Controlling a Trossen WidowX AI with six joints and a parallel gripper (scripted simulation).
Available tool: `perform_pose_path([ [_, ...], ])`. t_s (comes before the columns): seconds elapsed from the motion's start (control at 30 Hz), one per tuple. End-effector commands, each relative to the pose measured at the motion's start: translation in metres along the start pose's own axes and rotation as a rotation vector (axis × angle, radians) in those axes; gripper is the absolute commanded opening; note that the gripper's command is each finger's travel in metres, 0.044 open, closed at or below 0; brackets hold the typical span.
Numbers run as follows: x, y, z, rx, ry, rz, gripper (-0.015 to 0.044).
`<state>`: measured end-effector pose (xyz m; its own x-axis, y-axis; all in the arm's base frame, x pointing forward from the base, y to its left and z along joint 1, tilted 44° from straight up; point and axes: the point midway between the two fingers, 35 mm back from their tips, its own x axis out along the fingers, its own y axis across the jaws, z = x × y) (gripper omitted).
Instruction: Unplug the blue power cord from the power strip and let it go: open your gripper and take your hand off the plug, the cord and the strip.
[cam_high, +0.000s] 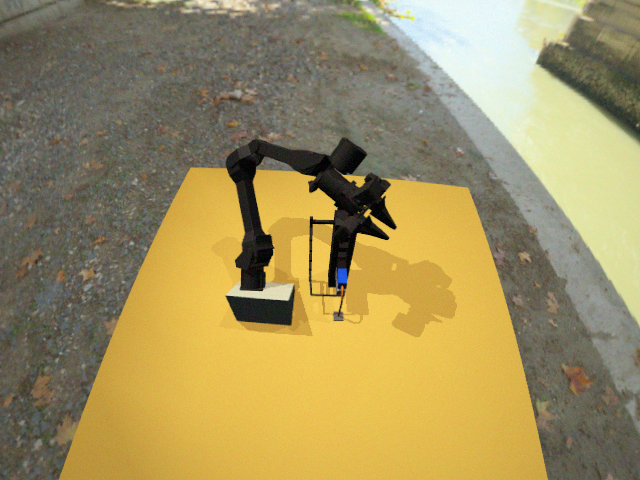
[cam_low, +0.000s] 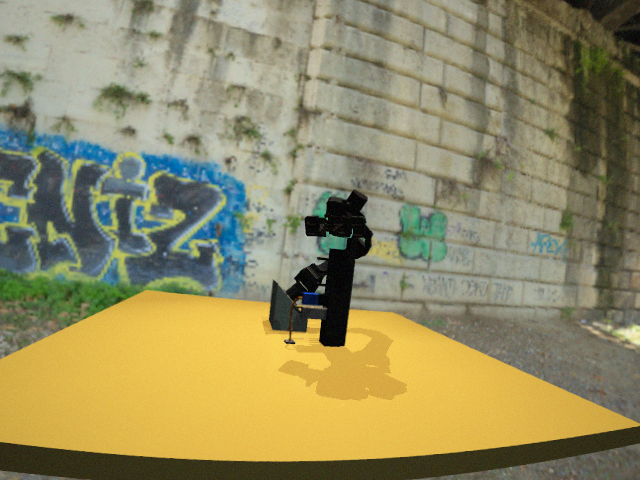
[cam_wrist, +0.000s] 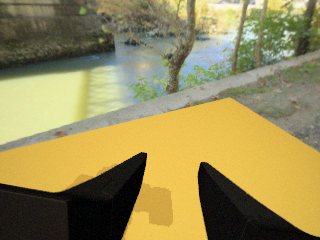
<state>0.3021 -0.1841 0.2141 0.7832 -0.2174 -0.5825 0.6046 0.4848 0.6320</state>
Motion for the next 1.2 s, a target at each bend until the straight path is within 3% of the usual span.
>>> perform_pose_path([
  [0.0, 0.033, -0.039, -0.039, 0.159, 0.284, -0.147, 0.016],
  [0.17, 0.047, -0.077, -0.091, 0.382, 0.625, -0.333, 0.016],
  [0.43, 0.036, -0.104, -0.151, 0.761, 1.083, -0.611, 0.016],
  [1.17, 0.034, -0.1, -0.153, 0.77, 1.093, -0.617, 0.016],
])
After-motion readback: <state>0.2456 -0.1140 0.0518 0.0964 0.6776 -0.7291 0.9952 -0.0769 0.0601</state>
